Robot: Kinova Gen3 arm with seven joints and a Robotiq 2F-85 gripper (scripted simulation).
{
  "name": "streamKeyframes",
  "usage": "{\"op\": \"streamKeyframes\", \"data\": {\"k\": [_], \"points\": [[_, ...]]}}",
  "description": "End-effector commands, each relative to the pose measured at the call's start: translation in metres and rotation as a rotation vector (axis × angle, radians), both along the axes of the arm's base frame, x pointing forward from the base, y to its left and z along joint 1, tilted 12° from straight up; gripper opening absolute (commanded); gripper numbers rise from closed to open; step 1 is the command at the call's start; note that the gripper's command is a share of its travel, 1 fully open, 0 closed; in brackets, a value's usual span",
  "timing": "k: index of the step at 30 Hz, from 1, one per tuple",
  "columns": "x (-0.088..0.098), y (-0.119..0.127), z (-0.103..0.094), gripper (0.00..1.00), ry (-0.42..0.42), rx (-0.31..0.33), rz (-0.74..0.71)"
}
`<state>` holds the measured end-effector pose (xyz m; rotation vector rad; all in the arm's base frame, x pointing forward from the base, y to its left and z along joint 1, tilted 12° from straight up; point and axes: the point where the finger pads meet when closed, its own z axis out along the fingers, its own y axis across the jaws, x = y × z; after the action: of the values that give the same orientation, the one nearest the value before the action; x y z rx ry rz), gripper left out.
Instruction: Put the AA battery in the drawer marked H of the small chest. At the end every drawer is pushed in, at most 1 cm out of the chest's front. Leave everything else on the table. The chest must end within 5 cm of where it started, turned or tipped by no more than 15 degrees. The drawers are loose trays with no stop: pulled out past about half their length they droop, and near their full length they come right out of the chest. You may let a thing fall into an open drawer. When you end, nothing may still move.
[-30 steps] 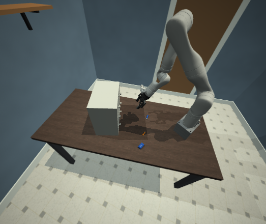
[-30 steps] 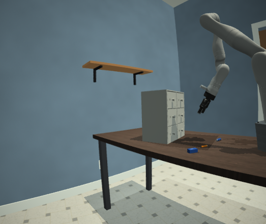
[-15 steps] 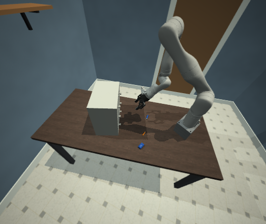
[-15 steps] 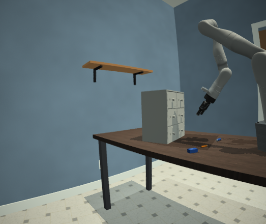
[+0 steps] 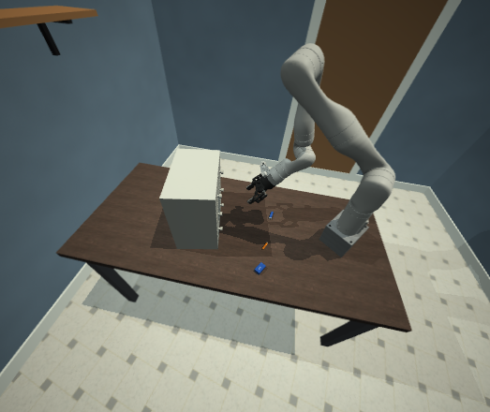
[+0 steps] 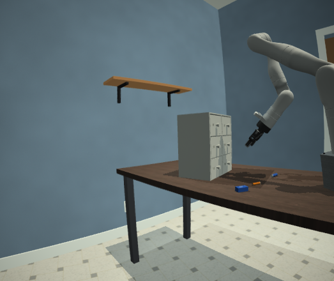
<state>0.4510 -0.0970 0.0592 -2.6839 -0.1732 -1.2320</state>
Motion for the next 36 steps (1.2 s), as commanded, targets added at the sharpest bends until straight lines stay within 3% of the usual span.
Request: {"op": "streamKeyframes", "data": {"k": [1, 36], "points": [[-0.002, 0.0, -0.006, 1.0, 0.004, 0.007, -0.004], [0.012, 0.004, -0.019, 1.0, -0.124, 0.03, -0.02]]}}
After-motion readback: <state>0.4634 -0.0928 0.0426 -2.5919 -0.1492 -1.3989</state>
